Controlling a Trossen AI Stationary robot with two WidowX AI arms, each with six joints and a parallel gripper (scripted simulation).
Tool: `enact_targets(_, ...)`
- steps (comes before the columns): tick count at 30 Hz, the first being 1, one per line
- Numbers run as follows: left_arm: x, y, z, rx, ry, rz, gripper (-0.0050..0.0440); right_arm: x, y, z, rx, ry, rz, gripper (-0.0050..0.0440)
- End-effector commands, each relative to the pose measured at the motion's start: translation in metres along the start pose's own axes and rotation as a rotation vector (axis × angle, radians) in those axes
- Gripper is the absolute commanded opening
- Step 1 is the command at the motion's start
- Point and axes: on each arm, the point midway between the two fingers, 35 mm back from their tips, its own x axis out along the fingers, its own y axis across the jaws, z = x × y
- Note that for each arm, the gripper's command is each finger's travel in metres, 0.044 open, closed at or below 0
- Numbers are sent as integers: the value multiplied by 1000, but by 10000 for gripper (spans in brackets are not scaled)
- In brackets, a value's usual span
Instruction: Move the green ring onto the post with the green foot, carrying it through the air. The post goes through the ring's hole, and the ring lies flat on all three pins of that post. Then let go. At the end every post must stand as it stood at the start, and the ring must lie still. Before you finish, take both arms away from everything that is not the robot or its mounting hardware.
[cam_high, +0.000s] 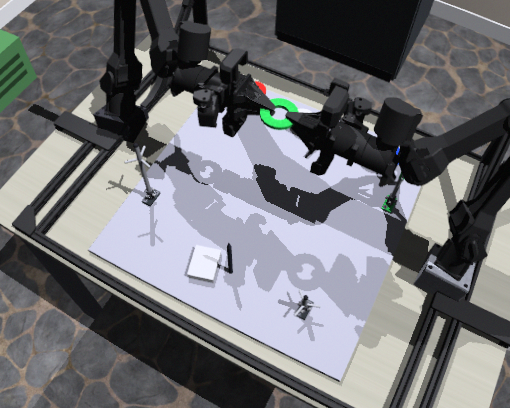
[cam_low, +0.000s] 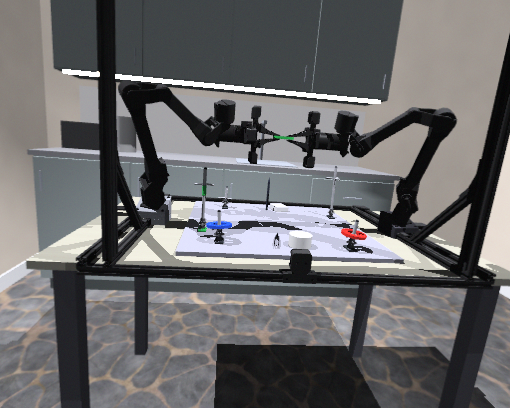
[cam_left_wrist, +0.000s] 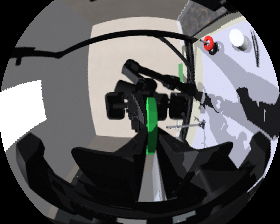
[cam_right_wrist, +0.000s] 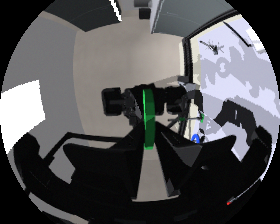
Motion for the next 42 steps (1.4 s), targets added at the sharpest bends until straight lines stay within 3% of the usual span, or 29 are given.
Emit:
enact_targets(1,0,0,0,-3,-1,0,0,1,0,0,2,0,0,23)
enact_targets(5,0,0,0,-3,-1,0,0,1,0,0,2,0,0,0)
enact_targets(28,0,0,0,-3,-1,0,0,1,0,0,2,0,0,0)
enact_targets(42,0,0,0,-3,-1,0,336,1,0,0,2,0,0,0)
